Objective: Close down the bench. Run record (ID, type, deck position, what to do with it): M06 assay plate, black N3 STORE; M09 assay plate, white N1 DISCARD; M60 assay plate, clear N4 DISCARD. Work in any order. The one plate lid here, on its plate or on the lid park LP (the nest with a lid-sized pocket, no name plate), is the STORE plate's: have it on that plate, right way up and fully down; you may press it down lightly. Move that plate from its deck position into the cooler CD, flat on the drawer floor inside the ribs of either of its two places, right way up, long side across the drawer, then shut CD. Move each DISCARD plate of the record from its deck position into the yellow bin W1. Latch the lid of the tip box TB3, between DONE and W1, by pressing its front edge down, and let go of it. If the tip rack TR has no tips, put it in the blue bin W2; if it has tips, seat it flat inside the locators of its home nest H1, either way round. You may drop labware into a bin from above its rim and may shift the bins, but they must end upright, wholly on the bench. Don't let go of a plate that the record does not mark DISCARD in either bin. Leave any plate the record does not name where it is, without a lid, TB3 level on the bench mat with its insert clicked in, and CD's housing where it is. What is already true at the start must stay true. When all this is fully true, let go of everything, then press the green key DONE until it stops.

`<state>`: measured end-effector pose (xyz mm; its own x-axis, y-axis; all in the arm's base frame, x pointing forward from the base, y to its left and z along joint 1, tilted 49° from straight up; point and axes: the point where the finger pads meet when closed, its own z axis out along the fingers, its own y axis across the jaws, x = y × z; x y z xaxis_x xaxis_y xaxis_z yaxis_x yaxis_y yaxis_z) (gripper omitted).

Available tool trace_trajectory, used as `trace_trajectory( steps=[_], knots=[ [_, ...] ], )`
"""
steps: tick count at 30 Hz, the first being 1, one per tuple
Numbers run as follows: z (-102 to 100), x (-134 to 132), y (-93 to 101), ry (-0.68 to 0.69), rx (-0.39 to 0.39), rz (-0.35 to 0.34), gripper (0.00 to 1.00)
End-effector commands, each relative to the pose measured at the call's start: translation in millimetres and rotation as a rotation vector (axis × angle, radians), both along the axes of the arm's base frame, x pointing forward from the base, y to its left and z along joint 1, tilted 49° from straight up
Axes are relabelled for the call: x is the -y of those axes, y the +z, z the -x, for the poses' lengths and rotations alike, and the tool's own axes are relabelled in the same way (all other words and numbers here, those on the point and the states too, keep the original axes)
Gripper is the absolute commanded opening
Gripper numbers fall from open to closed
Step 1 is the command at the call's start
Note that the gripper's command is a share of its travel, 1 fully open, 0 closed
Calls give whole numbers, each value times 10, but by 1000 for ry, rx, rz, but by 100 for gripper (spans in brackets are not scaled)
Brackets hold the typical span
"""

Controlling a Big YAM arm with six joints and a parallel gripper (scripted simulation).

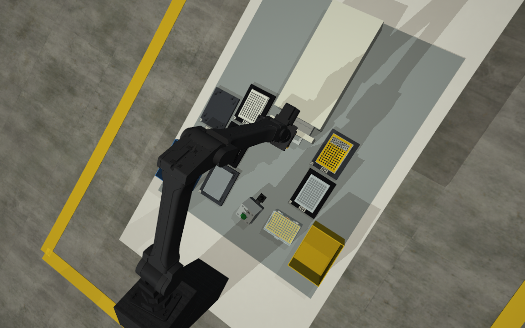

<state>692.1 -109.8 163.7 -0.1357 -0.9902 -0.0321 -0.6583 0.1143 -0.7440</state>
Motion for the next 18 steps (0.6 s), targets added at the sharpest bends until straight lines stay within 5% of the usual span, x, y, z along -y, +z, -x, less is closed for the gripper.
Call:
trace_trajectory(
  steps=[1,18],
  knots=[
    [-101,-54,225,1,51,0,30],
    [50,-83,111,1,43,-1,30]
  ],
)
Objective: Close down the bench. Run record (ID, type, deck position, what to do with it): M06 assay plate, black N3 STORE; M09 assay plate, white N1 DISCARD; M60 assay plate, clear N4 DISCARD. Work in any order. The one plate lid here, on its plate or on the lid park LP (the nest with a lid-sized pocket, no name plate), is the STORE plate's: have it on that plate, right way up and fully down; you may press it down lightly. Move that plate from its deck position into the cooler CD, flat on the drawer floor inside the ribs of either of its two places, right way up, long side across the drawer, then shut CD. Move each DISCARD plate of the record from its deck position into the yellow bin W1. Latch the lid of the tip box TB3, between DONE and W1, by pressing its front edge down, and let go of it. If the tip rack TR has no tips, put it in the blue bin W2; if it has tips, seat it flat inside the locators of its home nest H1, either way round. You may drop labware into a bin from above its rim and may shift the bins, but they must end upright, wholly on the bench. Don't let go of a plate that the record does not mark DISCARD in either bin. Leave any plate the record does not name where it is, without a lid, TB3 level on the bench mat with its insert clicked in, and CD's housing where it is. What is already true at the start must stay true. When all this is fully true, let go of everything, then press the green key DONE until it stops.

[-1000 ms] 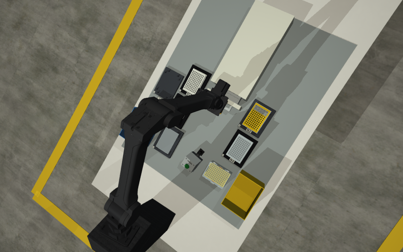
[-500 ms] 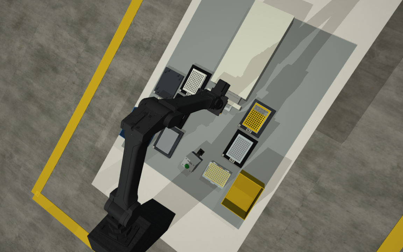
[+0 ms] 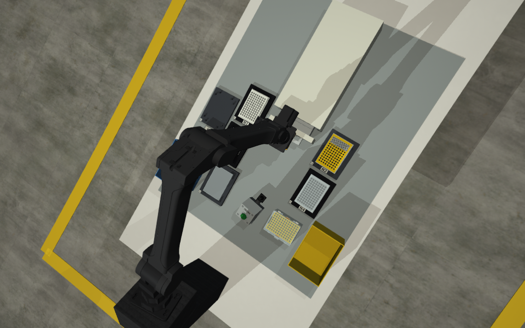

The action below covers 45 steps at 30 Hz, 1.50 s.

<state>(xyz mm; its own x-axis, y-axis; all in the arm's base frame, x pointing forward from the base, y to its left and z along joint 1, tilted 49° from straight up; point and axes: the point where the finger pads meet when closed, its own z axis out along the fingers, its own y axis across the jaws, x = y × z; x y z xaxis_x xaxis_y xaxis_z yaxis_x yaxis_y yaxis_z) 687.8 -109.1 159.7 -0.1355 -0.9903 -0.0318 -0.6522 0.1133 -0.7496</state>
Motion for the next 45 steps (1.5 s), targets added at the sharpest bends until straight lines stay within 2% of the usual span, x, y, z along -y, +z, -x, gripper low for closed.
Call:
trace_trajectory(
  steps=[1,3,7,14,45],
  knots=[
    [8,-76,151,1,35,-2,30],
    [13,-77,90,1,27,-4,30],
    [51,-83,98,1,35,-3,30],
    [113,-94,-85,1,-4,-9,30],
    [113,-94,-97,1,-6,-9,30]
  ],
)
